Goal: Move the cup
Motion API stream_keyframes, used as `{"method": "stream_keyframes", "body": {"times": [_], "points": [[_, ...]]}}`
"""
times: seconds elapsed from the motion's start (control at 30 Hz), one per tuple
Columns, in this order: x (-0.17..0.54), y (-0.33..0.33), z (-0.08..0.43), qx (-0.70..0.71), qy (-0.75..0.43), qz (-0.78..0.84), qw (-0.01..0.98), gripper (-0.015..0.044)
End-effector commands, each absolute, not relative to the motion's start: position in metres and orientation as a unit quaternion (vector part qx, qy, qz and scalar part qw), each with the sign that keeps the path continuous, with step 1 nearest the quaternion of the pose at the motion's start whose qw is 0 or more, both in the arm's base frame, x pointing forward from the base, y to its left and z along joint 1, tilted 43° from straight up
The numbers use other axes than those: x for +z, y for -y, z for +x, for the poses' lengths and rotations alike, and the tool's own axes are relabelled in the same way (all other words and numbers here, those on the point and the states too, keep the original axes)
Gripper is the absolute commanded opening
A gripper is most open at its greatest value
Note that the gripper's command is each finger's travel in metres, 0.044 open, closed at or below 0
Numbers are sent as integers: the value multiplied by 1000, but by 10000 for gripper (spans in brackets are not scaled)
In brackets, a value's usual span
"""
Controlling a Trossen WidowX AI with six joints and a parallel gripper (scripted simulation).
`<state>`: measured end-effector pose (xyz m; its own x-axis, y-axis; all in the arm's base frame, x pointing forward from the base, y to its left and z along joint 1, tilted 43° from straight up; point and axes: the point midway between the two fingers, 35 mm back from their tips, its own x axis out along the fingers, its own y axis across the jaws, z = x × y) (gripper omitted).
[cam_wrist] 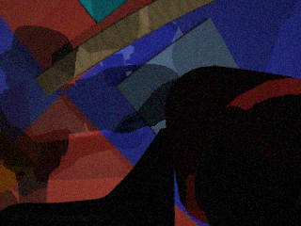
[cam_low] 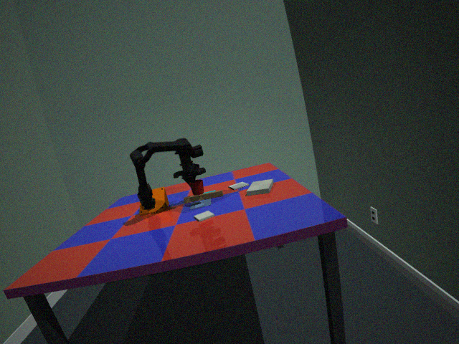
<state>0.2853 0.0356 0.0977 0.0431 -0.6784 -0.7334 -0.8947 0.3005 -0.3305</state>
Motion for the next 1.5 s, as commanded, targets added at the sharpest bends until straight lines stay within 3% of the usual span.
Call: {"method": "stream_keyframes", "body": {"times": [0.0, 1.47], "points": [[89, -46, 287, 126, -681, -577, 433, 0], [21, -127, 293, 127, -680, -575, 436, 0]]}}
